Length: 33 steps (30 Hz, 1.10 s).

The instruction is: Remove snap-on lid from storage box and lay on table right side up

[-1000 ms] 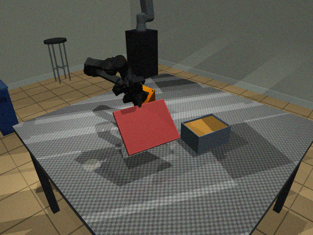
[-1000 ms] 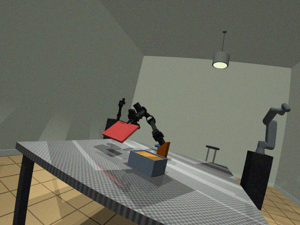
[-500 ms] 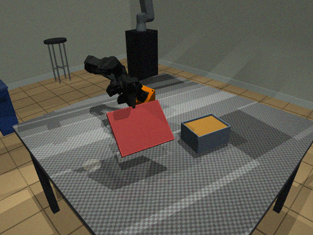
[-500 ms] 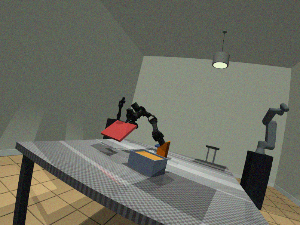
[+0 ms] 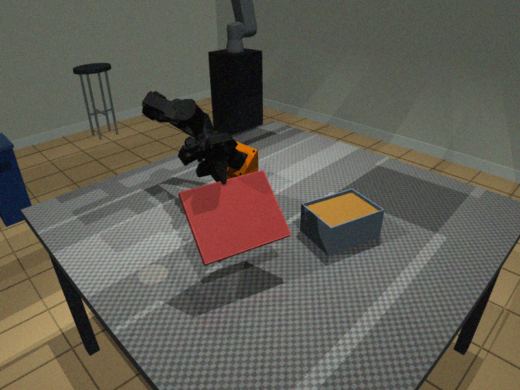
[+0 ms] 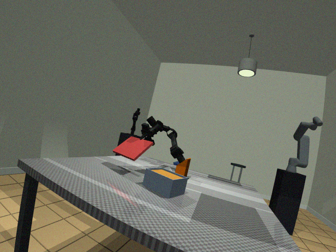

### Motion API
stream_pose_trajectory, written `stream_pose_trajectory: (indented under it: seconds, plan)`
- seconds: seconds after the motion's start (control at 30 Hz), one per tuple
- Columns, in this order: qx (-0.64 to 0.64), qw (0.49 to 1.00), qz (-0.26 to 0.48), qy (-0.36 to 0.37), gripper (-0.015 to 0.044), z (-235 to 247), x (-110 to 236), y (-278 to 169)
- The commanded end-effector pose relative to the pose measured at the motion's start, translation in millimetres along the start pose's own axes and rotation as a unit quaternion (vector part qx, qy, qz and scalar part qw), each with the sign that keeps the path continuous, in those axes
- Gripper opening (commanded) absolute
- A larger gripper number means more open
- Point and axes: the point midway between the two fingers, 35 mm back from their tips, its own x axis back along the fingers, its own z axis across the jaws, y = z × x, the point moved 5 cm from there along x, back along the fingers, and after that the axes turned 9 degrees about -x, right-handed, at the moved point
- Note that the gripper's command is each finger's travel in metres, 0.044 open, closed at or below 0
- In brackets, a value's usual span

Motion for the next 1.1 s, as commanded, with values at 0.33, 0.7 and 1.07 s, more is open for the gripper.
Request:
stream_pose_trajectory:
  seconds: [0.33, 0.7, 1.07]
  plan:
    - [0.0, 1.0, 0.002, 0.005, 0.0, -7.9, -7.2, 1.0]
    - [0.0, 1.0, 0.001, 0.005, 0.0, -14.4, -12.7, 2.2]
    - [0.001, 1.0, 0.001, 0.006, 0.0, -20.9, -18.3, 3.3]
